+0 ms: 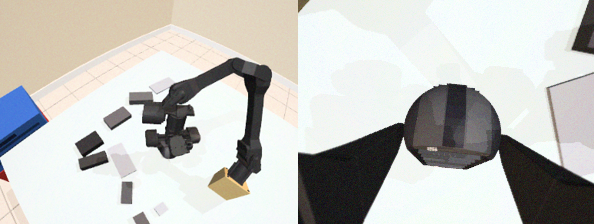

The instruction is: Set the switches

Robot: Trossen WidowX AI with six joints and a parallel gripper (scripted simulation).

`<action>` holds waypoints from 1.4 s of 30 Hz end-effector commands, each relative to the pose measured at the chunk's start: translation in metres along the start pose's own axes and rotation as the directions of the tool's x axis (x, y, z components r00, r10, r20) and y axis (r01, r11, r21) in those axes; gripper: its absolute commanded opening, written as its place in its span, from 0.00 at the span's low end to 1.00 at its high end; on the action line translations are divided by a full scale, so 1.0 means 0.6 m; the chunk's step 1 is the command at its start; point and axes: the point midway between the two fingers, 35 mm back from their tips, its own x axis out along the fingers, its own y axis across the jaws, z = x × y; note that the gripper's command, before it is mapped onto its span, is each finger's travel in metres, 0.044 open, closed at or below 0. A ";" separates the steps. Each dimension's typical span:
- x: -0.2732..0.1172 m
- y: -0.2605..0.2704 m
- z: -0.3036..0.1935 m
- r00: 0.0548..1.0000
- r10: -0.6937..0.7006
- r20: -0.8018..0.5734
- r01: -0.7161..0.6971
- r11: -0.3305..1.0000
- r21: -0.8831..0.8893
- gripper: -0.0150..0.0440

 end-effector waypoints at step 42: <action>-0.027 -0.001 -0.069 0.996 -0.005 0.086 0.005 1.000 0.005 0.82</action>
